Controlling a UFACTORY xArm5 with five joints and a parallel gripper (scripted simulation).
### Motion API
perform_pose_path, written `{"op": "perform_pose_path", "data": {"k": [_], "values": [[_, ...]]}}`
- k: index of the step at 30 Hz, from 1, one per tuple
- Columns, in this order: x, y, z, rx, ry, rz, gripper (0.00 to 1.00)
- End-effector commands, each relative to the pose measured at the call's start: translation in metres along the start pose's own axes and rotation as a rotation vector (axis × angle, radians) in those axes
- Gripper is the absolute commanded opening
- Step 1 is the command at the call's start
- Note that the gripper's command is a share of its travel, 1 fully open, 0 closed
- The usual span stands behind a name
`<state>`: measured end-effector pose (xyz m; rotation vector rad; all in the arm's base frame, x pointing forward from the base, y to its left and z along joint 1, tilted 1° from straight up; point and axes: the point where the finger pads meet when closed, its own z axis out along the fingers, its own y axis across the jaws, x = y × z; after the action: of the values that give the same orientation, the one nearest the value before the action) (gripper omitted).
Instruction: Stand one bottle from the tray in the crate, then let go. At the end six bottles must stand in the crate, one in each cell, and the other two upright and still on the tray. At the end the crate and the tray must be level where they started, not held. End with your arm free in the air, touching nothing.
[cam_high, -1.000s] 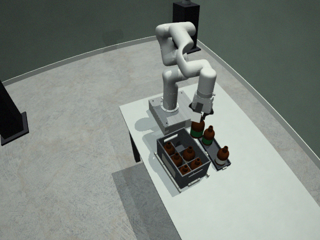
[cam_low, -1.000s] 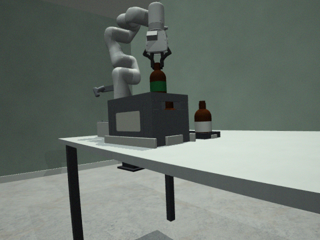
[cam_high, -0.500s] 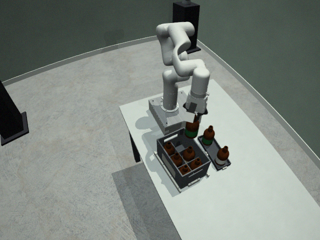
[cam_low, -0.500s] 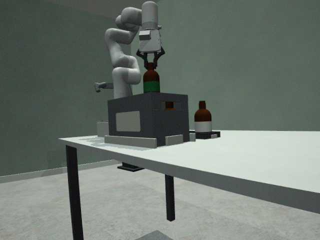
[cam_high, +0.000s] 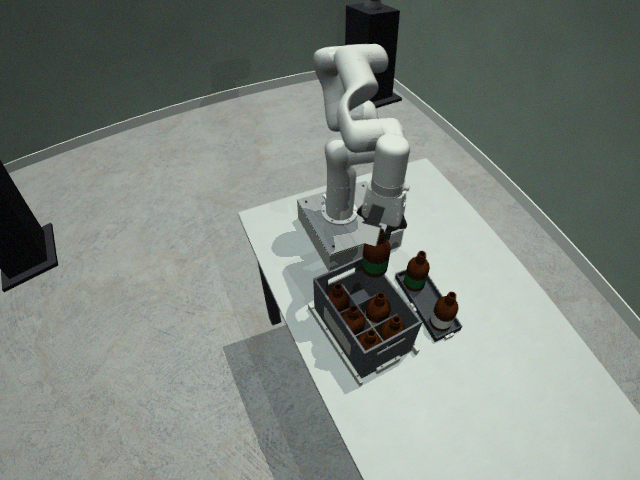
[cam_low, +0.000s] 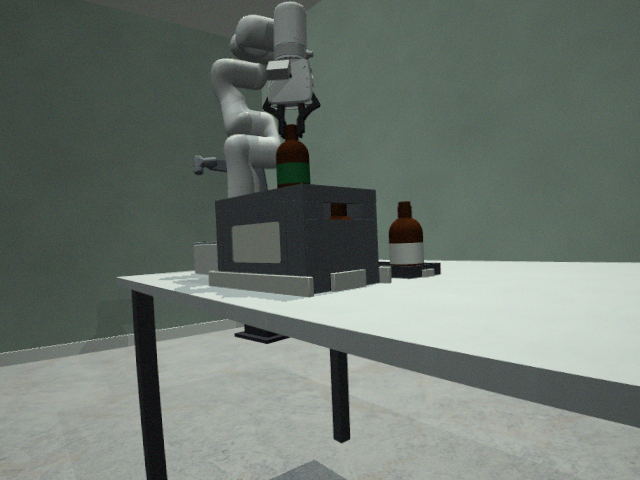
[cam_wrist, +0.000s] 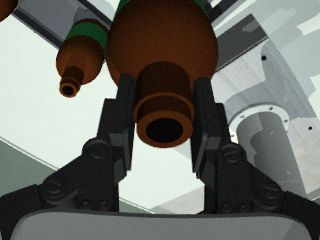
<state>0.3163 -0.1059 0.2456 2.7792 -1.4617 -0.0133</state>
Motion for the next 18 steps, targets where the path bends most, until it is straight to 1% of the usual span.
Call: {"op": "perform_pose_path", "data": {"k": [1, 18], "values": [[0.002, 0.003, -0.001, 0.002, 0.003, 0.0, 0.0], [0.008, 0.018, -0.001, 0.002, 0.002, 0.0, 0.0]]}}
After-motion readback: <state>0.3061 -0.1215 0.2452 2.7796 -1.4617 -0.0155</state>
